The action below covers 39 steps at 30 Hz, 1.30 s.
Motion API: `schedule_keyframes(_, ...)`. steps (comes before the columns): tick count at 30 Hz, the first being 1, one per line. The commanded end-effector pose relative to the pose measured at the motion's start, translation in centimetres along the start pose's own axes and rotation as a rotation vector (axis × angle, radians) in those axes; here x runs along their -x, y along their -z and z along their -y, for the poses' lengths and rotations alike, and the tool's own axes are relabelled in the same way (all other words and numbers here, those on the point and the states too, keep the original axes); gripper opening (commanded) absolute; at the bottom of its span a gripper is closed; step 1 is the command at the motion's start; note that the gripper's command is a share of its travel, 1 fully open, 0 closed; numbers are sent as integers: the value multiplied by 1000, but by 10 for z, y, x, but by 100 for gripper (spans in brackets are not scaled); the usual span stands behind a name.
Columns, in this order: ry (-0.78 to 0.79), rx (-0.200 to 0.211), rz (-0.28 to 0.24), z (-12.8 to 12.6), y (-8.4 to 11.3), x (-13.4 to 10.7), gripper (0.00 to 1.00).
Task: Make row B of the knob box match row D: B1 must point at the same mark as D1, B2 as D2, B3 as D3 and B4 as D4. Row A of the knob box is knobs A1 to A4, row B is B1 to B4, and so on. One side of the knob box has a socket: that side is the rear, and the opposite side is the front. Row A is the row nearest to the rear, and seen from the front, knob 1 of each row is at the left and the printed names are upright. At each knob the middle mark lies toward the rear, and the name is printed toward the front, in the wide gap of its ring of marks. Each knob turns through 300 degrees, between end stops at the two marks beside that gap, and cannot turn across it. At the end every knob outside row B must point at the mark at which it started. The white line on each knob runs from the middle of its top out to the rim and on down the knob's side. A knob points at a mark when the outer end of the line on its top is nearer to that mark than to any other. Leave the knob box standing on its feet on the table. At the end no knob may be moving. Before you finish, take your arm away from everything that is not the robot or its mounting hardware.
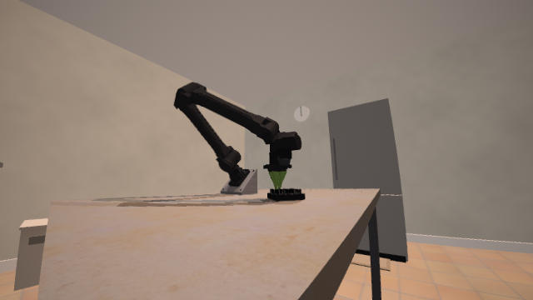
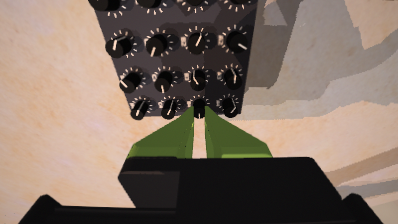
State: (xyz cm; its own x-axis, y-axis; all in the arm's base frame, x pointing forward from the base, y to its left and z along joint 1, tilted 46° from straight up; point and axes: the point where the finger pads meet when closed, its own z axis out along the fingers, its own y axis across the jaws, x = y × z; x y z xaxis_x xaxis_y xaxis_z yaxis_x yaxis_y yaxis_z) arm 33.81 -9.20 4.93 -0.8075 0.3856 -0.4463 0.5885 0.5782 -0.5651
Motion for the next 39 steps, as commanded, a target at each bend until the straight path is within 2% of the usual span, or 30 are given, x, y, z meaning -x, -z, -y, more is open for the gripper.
schedule_keyframes(1,8,0,4,-2,-1,3,8)
schedule_keyframes(18,90,1,3,-2,-1,3,8)
schedule_keyframes(30,229,2,3,-3,-1,3,8)
schedule_keyframes(39,411,3,3,-3,-1,3,8)
